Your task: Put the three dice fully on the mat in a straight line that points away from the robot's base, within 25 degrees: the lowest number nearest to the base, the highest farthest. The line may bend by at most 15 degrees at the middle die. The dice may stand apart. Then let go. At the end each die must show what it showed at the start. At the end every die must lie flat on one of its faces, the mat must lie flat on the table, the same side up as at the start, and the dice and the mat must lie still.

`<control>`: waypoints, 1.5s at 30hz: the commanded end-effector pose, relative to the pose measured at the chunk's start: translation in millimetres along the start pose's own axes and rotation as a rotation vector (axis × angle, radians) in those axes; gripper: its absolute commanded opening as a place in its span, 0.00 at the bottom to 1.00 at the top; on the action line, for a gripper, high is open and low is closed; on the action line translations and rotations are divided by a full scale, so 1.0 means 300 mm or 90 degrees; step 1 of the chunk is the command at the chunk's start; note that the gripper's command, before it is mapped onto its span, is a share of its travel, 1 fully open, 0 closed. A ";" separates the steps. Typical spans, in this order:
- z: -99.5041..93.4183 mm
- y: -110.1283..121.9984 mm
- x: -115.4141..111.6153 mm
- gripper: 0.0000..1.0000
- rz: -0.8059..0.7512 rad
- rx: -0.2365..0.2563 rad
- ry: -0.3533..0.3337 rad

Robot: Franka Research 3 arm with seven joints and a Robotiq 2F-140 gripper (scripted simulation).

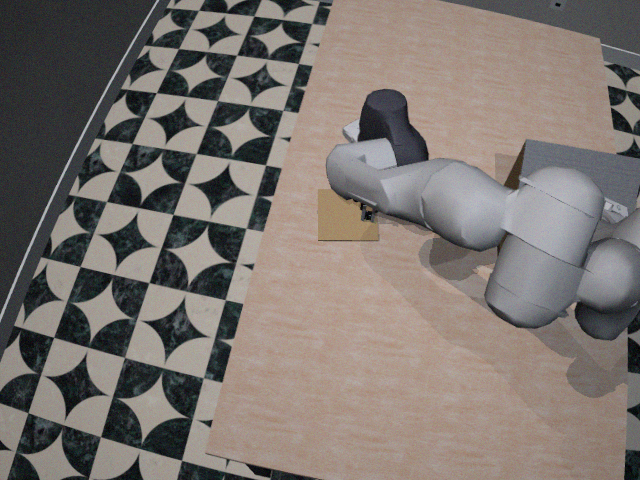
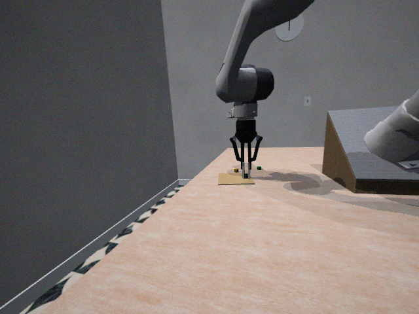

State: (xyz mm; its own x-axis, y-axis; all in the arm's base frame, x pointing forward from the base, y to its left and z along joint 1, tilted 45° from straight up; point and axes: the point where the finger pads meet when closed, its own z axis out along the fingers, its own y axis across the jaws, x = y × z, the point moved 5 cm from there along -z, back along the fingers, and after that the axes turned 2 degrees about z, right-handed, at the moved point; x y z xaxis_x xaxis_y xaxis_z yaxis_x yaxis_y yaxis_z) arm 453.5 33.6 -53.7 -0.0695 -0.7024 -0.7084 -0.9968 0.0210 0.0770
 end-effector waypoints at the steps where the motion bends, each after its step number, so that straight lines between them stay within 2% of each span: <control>1: 0.002 -0.004 0.001 0.07 -0.004 0.002 0.000; 41: 0.003 -0.004 0.001 0.07 -0.004 0.002 0.000; 45: 0.003 -0.004 0.001 0.11 -0.004 0.002 0.000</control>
State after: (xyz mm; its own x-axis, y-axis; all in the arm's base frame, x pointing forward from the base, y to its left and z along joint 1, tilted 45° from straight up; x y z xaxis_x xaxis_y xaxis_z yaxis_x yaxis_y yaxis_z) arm 453.7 34.1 -54.2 -0.0689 -0.7026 -0.7082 -0.9969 0.0209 0.0763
